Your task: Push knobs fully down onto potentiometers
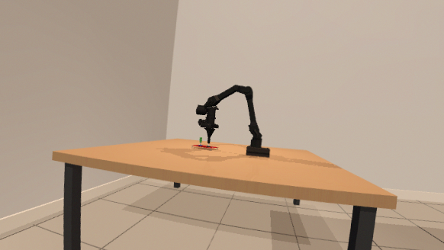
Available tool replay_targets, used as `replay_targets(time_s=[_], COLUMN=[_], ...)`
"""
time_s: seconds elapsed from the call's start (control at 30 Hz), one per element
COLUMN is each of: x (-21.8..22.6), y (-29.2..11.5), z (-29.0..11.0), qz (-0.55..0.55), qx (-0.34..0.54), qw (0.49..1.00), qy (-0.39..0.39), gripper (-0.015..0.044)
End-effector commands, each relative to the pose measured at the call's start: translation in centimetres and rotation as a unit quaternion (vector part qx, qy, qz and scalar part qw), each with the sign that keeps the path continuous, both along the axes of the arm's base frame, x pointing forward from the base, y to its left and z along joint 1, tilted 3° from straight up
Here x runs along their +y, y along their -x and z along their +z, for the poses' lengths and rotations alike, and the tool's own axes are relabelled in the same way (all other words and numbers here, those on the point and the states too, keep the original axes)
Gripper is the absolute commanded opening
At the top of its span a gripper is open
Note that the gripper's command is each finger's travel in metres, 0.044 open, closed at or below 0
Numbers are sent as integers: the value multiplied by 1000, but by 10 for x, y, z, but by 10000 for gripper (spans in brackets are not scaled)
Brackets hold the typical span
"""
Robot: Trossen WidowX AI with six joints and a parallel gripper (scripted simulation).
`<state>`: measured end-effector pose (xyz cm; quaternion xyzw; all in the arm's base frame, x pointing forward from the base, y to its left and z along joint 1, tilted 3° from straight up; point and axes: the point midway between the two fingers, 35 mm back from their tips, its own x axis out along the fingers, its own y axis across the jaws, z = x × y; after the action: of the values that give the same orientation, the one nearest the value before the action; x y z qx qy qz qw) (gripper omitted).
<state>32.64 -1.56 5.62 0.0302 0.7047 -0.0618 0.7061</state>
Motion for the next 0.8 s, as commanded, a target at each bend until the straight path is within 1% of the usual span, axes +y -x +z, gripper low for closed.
replay_targets(time_s=[0.0,0.77], x=[0,0], y=[0,0], z=[-9,-18], qz=[0,0], qx=[3,3], qw=[1000,1000], qy=[-2,-2], gripper=[0,0])
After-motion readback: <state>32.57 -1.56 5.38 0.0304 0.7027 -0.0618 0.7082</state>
